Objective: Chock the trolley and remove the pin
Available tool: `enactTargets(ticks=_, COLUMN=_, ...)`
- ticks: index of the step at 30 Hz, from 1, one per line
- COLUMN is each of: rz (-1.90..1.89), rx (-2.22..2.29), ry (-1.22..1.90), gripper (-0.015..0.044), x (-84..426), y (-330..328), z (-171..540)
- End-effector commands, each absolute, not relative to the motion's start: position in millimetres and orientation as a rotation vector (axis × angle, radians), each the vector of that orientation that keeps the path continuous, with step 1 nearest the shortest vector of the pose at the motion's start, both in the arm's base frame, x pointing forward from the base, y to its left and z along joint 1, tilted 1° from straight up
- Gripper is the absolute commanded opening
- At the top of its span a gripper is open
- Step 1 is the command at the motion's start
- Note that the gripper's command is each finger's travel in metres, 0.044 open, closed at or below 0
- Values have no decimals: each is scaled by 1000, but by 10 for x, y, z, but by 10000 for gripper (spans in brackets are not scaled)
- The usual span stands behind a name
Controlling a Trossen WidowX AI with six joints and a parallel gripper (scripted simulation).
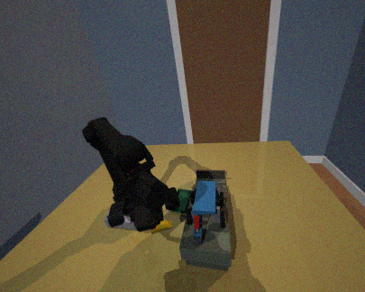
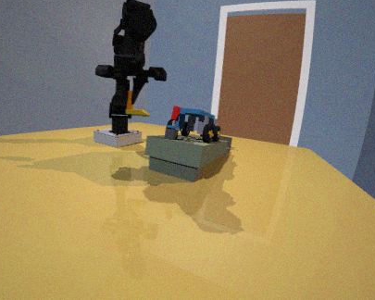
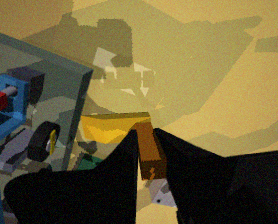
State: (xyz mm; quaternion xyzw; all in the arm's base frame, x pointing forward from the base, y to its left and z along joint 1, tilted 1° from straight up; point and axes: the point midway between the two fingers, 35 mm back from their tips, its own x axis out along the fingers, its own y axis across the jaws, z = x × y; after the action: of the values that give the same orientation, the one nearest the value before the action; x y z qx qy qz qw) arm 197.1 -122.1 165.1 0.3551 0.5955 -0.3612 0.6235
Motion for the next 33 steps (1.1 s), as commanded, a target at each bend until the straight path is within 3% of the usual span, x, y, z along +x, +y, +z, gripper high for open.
enactTargets(ticks=1, rz=-829, rx=821, ry=1358, gripper=0, x=2002, y=-1227, z=1756)
enactTargets(ticks=9, rz=-797, rx=787, ry=1372, gripper=0, x=2003, y=-1228, z=1759)
enactTargets(ticks=33, rz=-178, rx=139, ry=1520, gripper=0, x=2002, y=-1227, z=1759)
